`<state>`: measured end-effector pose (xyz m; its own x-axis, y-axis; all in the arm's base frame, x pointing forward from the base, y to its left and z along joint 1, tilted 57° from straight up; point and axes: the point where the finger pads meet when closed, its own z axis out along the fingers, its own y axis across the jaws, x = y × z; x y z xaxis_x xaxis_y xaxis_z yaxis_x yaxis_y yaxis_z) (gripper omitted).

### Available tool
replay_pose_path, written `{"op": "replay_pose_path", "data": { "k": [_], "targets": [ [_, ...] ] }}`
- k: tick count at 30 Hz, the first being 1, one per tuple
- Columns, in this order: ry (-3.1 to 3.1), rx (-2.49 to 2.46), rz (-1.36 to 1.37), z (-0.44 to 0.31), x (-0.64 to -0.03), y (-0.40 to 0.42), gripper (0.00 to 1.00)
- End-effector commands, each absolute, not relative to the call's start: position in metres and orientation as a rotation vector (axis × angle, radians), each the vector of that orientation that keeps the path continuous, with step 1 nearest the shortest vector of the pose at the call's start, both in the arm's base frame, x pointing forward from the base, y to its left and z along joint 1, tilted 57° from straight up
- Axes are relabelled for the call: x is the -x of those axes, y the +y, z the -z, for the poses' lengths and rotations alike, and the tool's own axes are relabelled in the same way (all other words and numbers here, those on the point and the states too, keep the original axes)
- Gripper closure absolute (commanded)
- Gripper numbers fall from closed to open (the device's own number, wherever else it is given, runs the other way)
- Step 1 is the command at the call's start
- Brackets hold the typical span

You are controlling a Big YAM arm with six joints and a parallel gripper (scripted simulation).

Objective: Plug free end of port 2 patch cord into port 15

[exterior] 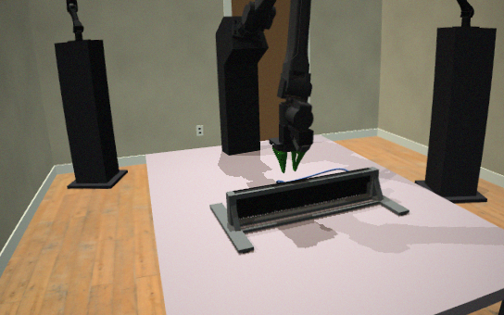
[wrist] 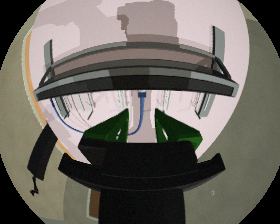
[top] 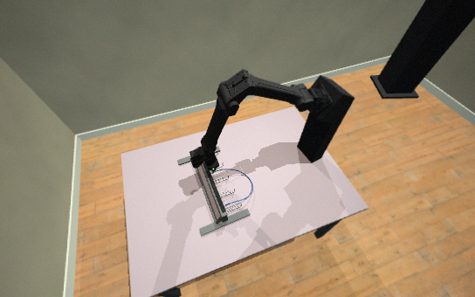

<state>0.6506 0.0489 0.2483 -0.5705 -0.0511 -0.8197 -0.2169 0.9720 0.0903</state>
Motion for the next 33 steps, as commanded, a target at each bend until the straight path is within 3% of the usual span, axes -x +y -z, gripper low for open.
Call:
{"op": "replay_pose_path", "data": {
  "k": [1, 33],
  "targets": [
    [2.147, 0.189, -0.205, -0.271, -0.637, 0.036, 0.64],
    [2.147, 0.193, -0.206, -0.281, -0.622, 0.032, 0.64]
  ]
}}
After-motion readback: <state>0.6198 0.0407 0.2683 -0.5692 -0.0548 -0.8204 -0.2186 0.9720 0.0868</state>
